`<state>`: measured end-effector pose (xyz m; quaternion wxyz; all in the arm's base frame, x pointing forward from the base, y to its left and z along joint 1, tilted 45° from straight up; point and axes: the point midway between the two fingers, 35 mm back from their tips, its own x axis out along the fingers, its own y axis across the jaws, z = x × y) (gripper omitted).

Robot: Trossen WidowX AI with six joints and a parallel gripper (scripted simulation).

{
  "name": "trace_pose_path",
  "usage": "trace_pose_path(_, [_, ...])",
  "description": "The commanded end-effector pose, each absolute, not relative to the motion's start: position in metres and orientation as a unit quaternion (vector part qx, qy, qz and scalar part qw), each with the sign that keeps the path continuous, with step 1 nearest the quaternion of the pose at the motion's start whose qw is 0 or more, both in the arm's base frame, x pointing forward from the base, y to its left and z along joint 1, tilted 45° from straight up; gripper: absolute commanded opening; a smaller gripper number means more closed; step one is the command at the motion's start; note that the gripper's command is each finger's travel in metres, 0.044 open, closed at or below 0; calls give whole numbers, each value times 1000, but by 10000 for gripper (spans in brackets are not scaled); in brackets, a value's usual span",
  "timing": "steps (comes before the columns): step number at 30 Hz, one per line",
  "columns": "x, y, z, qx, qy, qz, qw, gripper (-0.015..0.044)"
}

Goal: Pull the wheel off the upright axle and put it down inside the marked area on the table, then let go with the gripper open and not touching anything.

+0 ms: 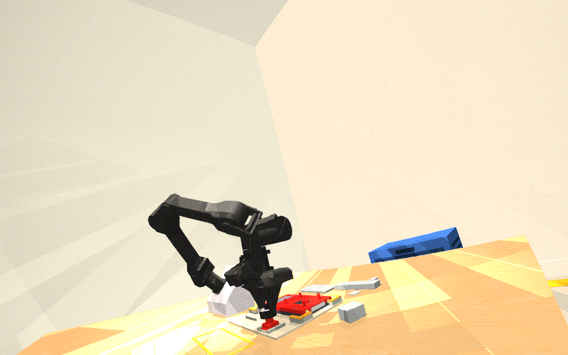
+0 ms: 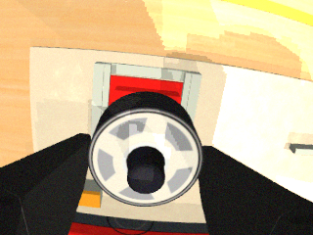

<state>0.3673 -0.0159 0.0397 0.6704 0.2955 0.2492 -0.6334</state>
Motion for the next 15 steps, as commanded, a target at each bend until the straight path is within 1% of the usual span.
trace_pose_path(1, [368,-12,43,297,249,-631,672,0])
trace_pose_path(15, [367,-9,46,296,249,-631,672,0])
